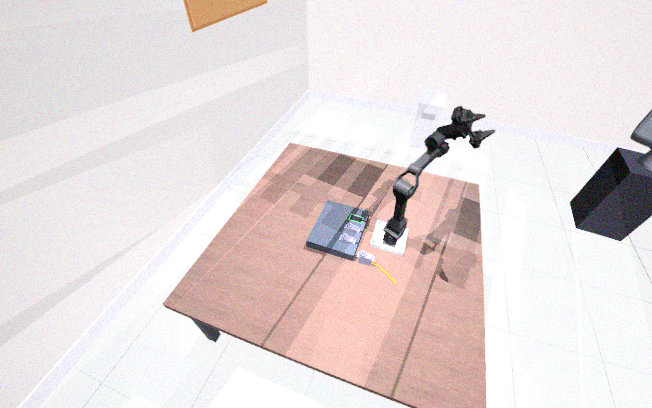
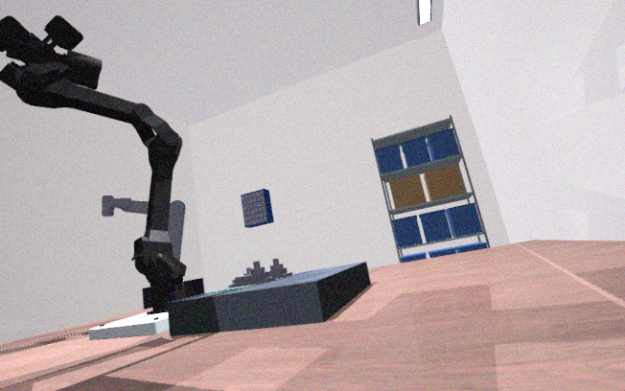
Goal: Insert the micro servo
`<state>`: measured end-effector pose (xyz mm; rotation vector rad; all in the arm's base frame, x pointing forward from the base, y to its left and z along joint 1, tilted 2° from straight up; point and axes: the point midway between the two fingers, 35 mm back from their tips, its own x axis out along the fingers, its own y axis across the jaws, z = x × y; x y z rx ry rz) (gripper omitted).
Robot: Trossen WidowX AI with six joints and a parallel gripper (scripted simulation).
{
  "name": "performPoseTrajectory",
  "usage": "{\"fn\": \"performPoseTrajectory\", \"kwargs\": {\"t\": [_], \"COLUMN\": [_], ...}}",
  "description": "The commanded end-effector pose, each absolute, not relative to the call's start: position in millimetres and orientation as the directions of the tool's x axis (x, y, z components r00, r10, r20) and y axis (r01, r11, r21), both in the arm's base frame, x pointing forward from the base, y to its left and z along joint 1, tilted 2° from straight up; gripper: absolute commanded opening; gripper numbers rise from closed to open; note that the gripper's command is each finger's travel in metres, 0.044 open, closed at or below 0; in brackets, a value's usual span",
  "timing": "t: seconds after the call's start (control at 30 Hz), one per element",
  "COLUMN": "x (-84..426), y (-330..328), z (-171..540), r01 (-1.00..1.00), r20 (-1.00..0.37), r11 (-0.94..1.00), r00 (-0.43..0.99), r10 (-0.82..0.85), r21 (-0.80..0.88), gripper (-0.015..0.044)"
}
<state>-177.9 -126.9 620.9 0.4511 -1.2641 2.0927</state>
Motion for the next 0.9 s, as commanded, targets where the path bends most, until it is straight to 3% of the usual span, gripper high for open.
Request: {"fn": "performPoseTrajectory", "kwargs": {"t": [0.0, 0.87], "x": [-178, -109], "y": [-128, -218], "z": [621, 623], "r01": [-0.678, -0.432], "r20": [0.585, 0.665], "r11": [-0.332, -0.674], "r00": [-0.735, -0.737], "r10": [0.344, -0.119], "r21": [-0.656, -0.599], "gripper": [0.0426, 0.0440]}}
